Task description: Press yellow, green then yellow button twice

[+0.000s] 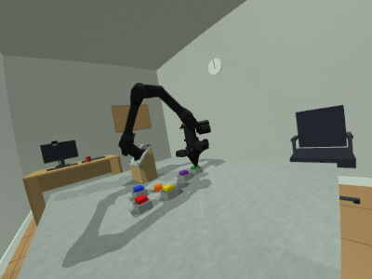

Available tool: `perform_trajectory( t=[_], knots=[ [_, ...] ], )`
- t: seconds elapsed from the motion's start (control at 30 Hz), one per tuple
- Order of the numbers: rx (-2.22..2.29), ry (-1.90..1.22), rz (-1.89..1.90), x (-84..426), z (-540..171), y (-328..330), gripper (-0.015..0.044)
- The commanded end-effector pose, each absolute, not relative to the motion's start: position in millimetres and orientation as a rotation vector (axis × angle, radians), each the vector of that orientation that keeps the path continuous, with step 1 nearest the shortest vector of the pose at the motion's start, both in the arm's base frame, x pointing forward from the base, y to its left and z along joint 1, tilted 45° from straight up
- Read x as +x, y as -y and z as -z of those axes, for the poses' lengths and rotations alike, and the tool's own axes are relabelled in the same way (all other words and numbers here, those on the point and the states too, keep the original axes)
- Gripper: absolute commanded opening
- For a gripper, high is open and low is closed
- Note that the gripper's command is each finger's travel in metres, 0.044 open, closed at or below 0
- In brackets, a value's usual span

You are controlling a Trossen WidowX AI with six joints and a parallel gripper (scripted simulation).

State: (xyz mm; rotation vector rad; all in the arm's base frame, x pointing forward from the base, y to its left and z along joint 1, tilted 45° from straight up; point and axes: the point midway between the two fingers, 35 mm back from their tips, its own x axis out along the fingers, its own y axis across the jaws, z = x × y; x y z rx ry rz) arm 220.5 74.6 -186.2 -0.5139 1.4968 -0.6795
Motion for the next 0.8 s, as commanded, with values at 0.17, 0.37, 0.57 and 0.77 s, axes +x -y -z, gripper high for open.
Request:
perform_trajectory(
  t=[0.17,0.37,0.57,0.77],
  knots=[
    [-0.530,-1.504,0.681,218,187,-72,0.0020],
    [-0.521,-1.501,0.679,220,175,-85,0.0020],
    [-0.529,-1.505,0.679,219,163,-95,0.0020],
    [-0.527,-1.506,0.678,223,119,-138,0.0020]
  ],
)
